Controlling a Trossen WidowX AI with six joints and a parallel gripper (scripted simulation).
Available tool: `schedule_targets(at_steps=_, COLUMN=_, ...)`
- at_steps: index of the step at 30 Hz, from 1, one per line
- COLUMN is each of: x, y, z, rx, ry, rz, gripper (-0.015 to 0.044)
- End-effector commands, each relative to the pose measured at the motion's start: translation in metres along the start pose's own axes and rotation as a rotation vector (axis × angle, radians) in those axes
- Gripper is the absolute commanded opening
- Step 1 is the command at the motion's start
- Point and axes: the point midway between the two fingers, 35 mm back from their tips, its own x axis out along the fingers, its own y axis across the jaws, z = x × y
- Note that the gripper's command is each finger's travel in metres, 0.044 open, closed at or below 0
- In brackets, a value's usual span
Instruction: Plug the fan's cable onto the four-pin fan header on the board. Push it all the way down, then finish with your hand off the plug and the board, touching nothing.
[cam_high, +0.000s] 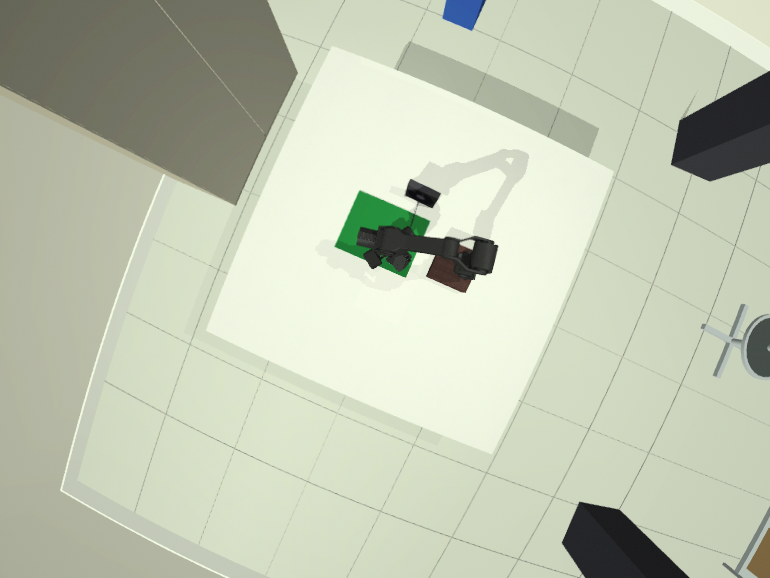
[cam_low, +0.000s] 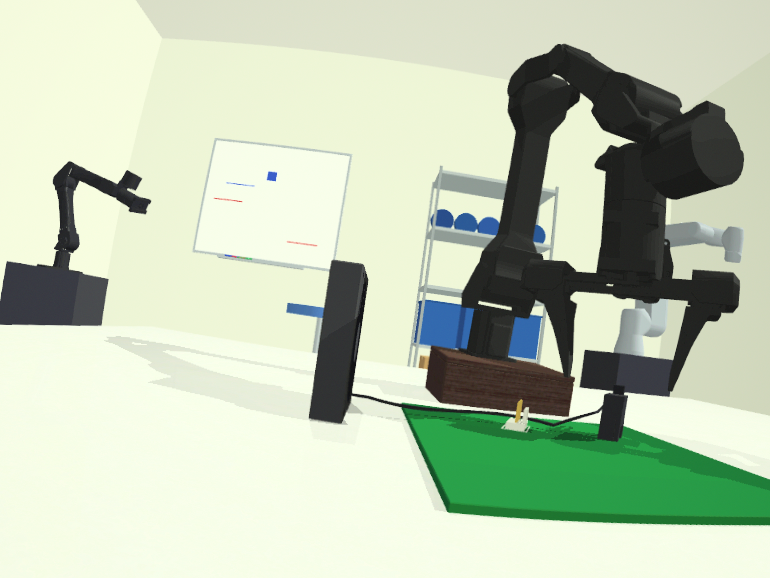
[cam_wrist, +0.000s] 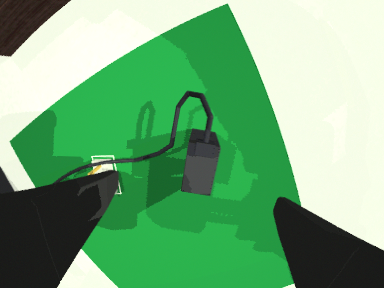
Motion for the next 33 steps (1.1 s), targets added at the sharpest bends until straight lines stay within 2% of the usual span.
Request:
schedule_targets(at_steps=1, x=0.009, y=0.0, z=0.001, rx=0.001, ry=-0.007, rz=0.001, gripper=0.044)
schedule_targets(at_steps=24, x=0.039, y=0.001, z=0.002, rx=0.001, ry=-0.007, rz=0.001, gripper=0.044)
schedule_targets(at_steps=33, x=0.036, y=0.001, z=0.001, rx=-0.004, ry=-0.003, rz=0.002, gripper=0.0204)
